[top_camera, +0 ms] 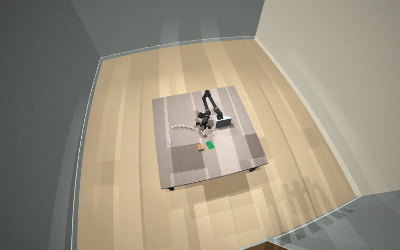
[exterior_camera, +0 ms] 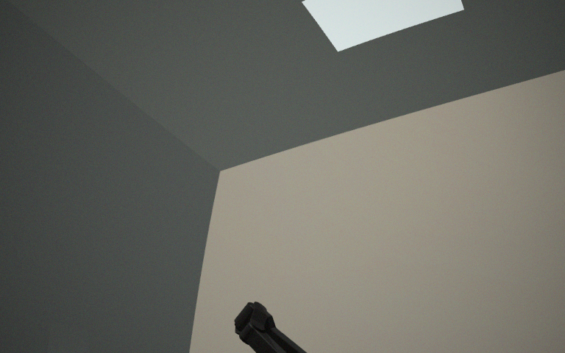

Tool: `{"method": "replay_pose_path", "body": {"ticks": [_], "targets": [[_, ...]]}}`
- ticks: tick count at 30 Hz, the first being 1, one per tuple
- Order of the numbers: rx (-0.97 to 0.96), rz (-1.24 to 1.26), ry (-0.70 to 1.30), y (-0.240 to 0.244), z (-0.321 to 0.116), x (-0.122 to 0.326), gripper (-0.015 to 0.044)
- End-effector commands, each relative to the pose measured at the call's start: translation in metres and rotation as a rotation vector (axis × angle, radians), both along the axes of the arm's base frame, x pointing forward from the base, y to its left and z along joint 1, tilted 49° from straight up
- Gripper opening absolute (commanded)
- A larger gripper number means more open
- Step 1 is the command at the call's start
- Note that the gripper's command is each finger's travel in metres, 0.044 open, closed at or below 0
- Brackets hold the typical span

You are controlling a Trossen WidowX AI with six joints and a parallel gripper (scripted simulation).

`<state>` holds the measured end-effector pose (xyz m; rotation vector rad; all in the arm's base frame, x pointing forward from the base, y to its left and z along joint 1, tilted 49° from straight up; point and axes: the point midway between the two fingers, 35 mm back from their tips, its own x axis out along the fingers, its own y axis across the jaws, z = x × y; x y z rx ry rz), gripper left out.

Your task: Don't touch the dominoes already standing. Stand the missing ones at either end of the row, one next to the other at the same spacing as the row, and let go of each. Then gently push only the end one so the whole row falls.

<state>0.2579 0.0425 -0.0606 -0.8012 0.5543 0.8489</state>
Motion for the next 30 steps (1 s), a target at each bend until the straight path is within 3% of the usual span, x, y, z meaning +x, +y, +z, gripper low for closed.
{"method": "replay_pose_path", "body": {"ticks": [1,30], "targets": [[-0.003,0.005,0.001,-0.008,-0.007,0.004,0.0023],[0.004,-0.003,0.004,-0.072,-0.074,-0.003,0.0023]]}}
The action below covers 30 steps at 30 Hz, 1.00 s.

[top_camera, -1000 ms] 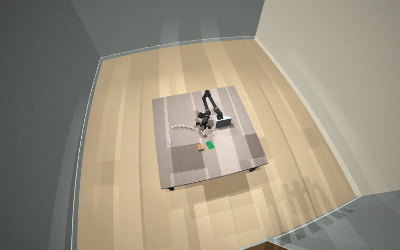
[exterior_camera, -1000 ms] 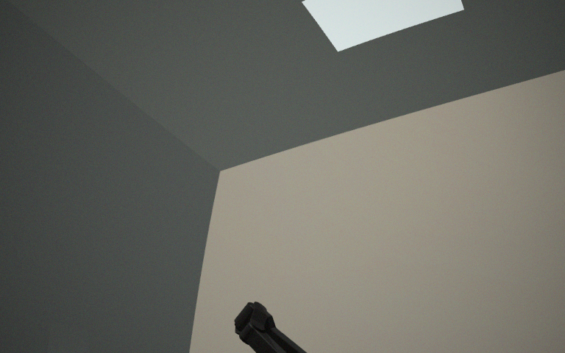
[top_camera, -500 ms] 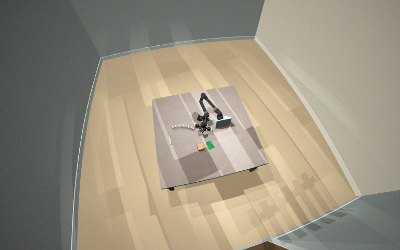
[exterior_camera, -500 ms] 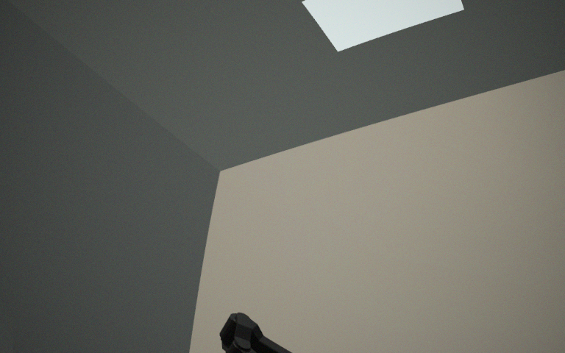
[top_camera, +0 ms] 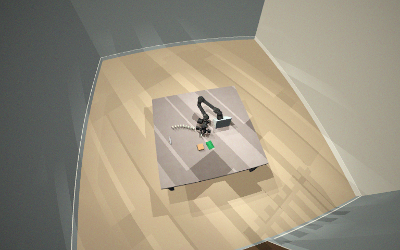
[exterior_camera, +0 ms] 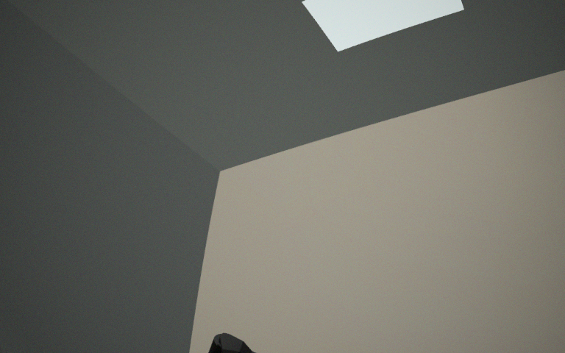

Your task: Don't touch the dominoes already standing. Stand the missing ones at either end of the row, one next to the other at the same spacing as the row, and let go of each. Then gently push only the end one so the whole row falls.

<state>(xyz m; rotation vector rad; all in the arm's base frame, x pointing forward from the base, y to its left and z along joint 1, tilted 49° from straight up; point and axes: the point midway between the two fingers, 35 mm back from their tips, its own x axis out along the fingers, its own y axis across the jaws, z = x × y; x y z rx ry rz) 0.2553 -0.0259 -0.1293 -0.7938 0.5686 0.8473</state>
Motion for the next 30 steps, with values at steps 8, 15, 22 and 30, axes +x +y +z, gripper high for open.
{"method": "replay_pose_path", "body": {"ticks": [8,15,22,30], "targets": [[0.004,0.005,-0.009,-0.004,-0.006,0.0,0.0023],[0.004,0.005,-0.009,-0.004,-0.006,0.0,0.0128],[0.004,0.005,-0.009,-0.004,-0.006,0.0,0.0312],[0.001,0.003,-0.003,0.019,0.014,0.003,0.044]]}}
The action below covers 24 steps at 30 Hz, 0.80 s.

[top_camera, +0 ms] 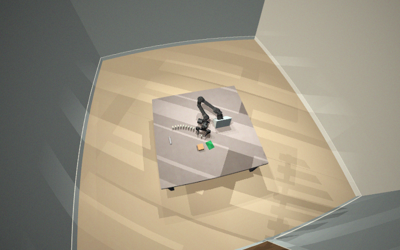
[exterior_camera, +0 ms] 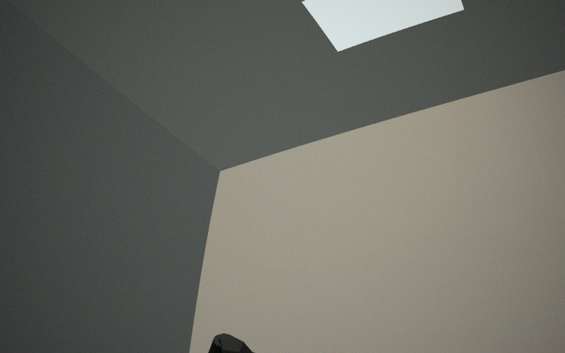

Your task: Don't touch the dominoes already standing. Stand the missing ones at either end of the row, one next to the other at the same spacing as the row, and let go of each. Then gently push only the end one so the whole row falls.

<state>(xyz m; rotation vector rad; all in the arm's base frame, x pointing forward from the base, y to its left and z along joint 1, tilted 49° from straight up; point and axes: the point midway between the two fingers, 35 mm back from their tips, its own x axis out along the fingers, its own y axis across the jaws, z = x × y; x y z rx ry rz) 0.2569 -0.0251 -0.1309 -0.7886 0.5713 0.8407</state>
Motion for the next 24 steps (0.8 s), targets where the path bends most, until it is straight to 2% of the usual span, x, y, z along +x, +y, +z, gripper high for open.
{"method": "replay_pose_path", "body": {"ticks": [1,6,8,16,20,24], "targets": [[0.0,0.009,-0.004,0.026,0.022,0.001,0.044],[0.005,0.002,0.003,0.033,0.027,0.002,0.044],[0.027,-0.048,0.07,0.035,0.022,0.006,0.044],[0.089,-0.523,0.546,0.066,-0.005,0.032,0.044],[0.054,-0.679,0.702,0.1,-0.01,0.024,0.044],[-0.053,-0.951,0.789,0.101,-0.016,0.017,0.044]]}}
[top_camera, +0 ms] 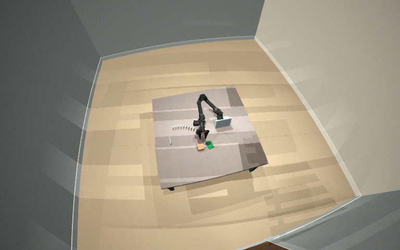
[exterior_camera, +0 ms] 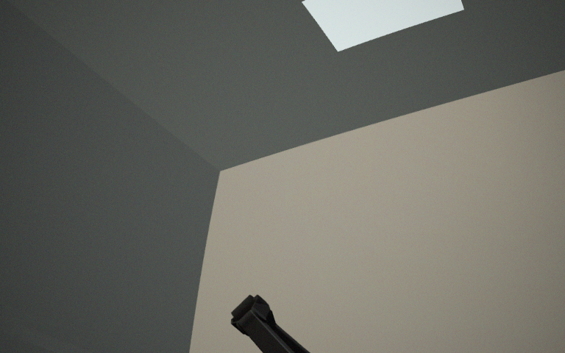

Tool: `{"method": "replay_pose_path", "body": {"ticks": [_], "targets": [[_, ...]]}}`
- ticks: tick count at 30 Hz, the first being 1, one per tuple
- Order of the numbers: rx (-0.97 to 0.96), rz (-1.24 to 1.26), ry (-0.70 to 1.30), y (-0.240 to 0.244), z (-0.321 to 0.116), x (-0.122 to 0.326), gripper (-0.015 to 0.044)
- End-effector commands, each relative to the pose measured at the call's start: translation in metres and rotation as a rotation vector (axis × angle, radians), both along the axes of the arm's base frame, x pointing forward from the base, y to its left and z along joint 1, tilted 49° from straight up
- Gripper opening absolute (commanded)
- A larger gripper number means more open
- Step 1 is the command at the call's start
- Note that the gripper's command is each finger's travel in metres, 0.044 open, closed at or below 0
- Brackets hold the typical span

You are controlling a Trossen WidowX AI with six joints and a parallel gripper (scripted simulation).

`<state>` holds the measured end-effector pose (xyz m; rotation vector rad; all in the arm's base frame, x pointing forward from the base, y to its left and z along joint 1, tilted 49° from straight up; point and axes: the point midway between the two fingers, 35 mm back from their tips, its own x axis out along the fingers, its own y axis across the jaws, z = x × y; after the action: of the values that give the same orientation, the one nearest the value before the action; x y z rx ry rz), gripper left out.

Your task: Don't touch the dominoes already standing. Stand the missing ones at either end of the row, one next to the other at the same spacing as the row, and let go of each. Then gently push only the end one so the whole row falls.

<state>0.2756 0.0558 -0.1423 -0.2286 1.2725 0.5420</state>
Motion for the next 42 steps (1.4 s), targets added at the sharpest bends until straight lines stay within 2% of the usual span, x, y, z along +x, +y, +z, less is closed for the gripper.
{"method": "replay_pose_path", "body": {"ticks": [1,7,11,14,17,31,38,42], "targets": [[-0.215,-0.358,0.226,0.019,-0.005,-0.004,0.044],[-0.557,-0.79,0.243,0.006,0.004,-0.01,0.044],[-0.771,-1.04,0.095,-0.003,0.026,-0.007,0.044],[-0.871,-1.138,-0.041,-0.004,0.043,-0.002,0.044],[-0.899,-1.206,-0.124,-0.004,0.051,0.001,0.044],[-0.899,-1.206,-0.124,-0.004,0.051,0.001,0.044],[-0.9,-1.206,-0.125,-0.048,0.013,-0.001,0.044],[-0.902,-1.207,-0.126,-0.054,0.008,-0.002,0.044]]}}
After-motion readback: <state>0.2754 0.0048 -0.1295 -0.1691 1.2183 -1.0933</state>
